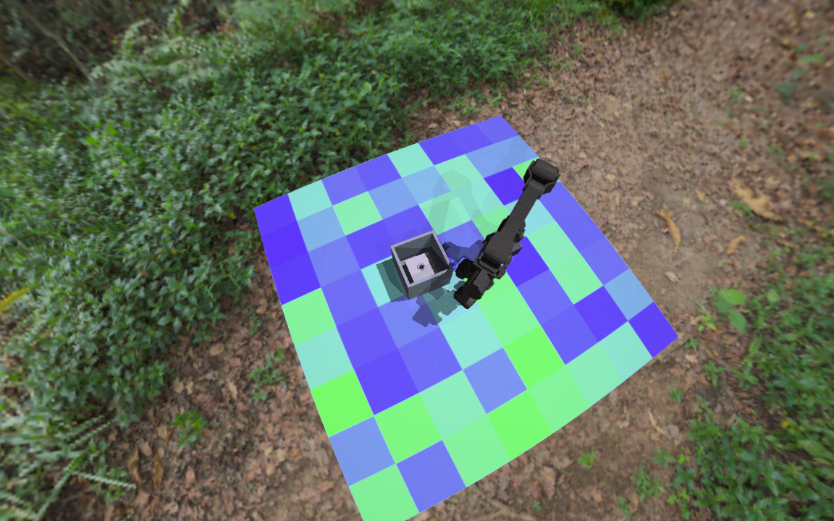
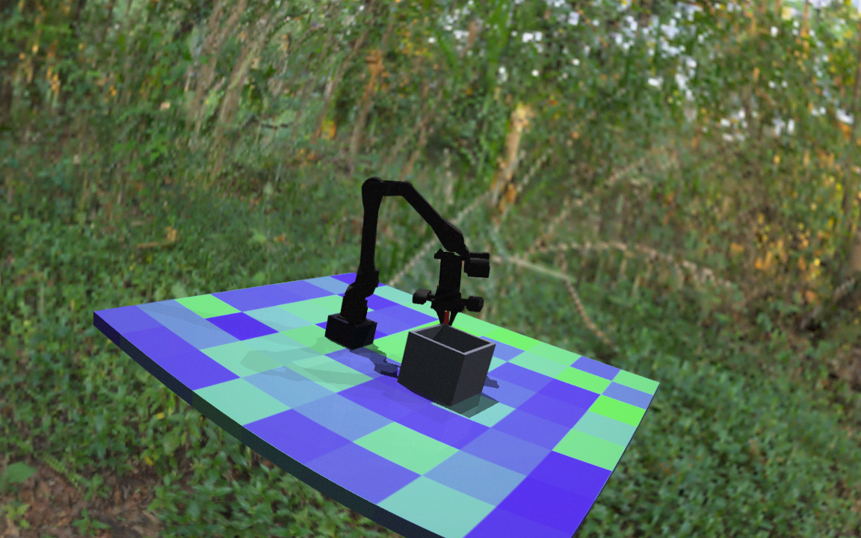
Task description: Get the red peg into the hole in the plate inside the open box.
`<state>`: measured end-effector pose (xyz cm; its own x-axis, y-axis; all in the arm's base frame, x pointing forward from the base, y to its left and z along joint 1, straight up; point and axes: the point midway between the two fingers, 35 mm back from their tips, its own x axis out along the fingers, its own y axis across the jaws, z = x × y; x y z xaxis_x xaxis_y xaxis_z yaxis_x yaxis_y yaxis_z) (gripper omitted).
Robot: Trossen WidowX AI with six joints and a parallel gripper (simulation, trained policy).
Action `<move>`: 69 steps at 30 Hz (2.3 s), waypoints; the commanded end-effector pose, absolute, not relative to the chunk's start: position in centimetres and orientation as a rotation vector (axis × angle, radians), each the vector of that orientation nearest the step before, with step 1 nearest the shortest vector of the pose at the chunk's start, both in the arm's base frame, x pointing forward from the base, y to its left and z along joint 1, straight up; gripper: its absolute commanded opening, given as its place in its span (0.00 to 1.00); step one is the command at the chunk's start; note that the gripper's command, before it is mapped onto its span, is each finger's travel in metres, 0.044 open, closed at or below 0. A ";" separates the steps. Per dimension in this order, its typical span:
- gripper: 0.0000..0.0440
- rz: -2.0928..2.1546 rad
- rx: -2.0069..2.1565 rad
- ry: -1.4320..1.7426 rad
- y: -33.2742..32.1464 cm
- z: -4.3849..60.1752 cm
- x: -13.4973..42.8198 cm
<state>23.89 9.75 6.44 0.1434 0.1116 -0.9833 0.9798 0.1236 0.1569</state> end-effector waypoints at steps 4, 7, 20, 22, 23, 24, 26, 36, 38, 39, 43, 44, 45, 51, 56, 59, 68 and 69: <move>0.00 -0.906 1.258 1.182 8.8 9.2 25.1; 0.00 -0.894 1.254 1.161 8.1 10.3 25.7; 0.00 -0.912 1.223 1.092 3.9 14.4 26.9; 0.00 -0.921 1.217 1.083 3.3 14.6 27.0; 0.00 -0.926 1.215 1.080 2.9 14.7 27.1; 0.00 -0.931 1.212 1.077 2.6 14.8 27.1; 0.00 -0.942 1.207 1.072 1.9 14.9 27.2; 0.00 -0.989 1.186 1.064 -0.9 14.9 27.6; 0.00 -0.997 1.183 1.065 -1.4 14.9 27.7; 0.00 -1.000 1.181 1.066 -1.7 14.9 27.7; 0.00 -1.013 1.176 1.070 -2.6 14.7 28.0; 0.00 -1.016 1.174 1.072 -2.9 14.7 28.0; 0.00 -1.019 1.173 1.074 -3.1 14.6 28.1; 0.00 -1.031 1.167 1.086 -4.3 14.1 28.4; 0.00 -1.037 1.162 1.096 -5.4 13.5 28.8; 0.00 -1.045 1.159 1.103 -6.0 12.9 29.0; 0.00 -1.053 1.161 1.119 -7.3 10.8 29.7; 0.00 -1.053 1.162 1.120 -7.4 10.6 29.8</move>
